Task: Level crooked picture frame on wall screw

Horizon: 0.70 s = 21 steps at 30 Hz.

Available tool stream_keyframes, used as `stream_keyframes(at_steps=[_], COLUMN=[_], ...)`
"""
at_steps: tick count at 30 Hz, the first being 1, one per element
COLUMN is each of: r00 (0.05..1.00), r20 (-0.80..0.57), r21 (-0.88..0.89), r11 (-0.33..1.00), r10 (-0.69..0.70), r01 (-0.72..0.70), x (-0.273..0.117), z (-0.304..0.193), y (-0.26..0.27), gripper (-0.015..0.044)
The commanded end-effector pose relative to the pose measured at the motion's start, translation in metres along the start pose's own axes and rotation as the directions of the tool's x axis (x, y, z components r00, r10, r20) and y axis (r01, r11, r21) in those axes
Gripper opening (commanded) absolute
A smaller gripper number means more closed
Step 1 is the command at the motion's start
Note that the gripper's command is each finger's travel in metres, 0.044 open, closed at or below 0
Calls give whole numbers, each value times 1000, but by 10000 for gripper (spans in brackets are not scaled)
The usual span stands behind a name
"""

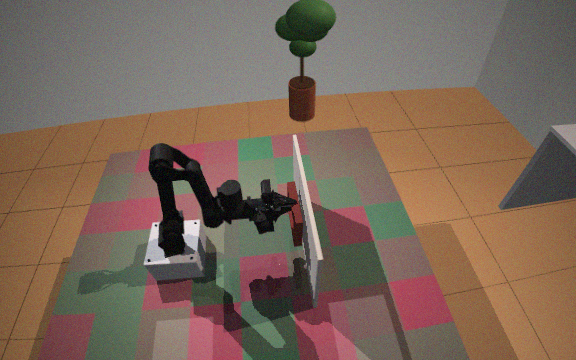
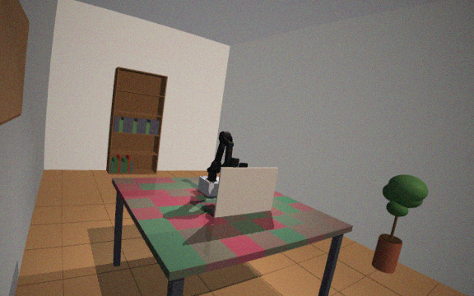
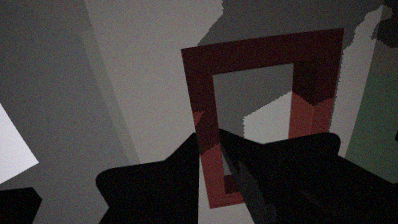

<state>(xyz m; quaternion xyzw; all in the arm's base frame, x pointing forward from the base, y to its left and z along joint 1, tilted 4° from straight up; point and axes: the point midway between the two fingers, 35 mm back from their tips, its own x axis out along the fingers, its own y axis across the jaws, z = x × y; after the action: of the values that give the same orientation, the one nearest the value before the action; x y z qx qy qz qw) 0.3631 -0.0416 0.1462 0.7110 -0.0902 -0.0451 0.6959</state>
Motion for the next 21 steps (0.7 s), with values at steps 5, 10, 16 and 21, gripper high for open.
stream_keyframes(at_steps=[5,10,16,21], r00=[1000,1000,1000,1000], r20=[0,0,3,-2], r21=[5,22,132,117], r11=[1000,1000,991,993], r10=[0,0,-4,-8], r01=[0,0,4,8], x=[0,-8,-60,-50], z=[0,0,0,-1], y=[0,0,-4,-1], gripper=[260,260,260,260])
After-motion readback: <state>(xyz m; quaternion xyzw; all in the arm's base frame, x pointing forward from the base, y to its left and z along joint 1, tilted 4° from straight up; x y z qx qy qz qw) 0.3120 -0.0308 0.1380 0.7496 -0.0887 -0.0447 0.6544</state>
